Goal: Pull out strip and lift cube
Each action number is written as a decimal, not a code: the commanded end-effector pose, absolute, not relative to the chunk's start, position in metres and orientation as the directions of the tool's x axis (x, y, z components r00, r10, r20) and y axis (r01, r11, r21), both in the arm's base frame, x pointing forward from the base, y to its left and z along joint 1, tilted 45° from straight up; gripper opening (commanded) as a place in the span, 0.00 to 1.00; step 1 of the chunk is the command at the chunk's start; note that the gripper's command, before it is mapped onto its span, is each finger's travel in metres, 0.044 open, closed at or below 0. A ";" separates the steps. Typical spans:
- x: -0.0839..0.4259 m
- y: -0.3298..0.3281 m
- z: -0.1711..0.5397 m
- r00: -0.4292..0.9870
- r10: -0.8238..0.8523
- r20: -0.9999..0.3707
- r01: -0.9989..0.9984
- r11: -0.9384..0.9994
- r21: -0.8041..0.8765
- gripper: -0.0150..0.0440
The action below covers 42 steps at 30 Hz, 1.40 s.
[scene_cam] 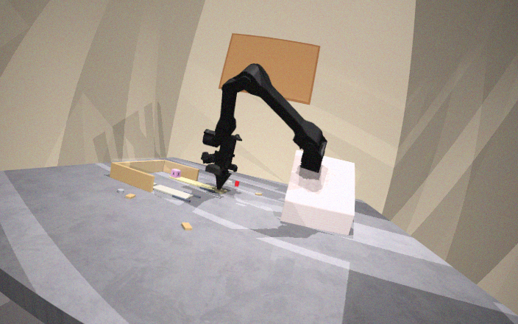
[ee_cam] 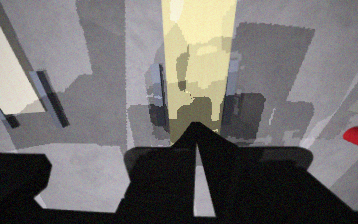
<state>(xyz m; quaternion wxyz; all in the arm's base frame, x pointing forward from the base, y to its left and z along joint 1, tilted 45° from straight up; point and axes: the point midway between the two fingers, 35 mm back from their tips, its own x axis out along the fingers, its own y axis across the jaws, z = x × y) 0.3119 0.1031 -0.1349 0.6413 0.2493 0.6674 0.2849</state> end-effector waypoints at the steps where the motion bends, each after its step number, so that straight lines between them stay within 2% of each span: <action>1: 0.298 0.105 -0.137 -0.074 0.699 -0.712 -0.025 0.712 0.702 0.25; 42: 0.238 0.100 -0.137 -0.076 0.698 -0.712 -0.023 0.712 0.702 0.25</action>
